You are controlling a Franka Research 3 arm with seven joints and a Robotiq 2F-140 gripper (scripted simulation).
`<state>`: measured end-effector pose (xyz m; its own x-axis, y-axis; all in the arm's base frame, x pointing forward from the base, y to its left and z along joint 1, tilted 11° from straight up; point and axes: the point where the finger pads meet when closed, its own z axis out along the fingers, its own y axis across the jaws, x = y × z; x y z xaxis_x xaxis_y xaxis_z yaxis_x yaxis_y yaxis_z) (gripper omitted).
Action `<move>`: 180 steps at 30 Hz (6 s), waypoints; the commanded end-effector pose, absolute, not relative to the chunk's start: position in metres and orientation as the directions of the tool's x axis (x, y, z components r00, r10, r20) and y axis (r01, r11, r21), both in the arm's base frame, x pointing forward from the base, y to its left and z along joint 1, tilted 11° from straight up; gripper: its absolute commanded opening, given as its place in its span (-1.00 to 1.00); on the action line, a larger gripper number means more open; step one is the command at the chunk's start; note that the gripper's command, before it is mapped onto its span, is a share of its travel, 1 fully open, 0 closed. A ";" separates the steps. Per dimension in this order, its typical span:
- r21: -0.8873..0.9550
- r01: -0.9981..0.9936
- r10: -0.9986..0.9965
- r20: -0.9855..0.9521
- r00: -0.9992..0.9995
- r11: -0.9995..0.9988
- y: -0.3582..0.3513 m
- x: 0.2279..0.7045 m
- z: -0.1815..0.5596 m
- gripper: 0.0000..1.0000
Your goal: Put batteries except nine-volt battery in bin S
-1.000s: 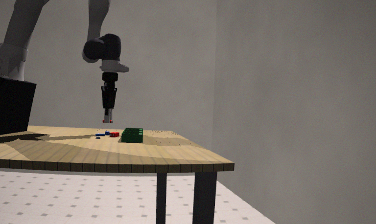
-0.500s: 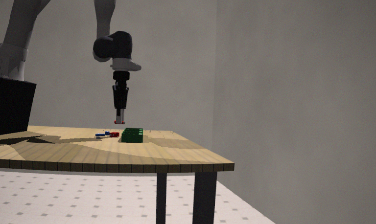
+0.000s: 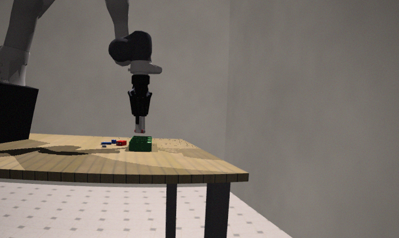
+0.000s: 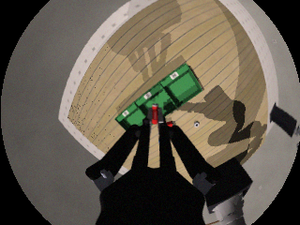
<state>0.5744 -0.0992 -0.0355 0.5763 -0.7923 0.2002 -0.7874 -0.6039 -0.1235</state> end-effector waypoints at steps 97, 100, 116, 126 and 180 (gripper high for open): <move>-0.196 -0.951 -0.968 0.031 -0.251 0.240 -0.110 0.582 -0.075 -0.89; -0.196 -0.951 -0.968 0.031 -0.251 0.240 -0.109 0.582 -0.075 -0.89; -0.196 -0.951 -0.968 0.031 -0.251 0.240 -0.109 0.582 -0.075 -0.65; -0.196 -0.951 -0.968 0.031 -0.251 0.240 -0.109 0.581 -0.069 -0.65; -0.196 -0.951 -0.968 0.031 -0.251 0.240 -0.107 0.575 -0.038 -0.65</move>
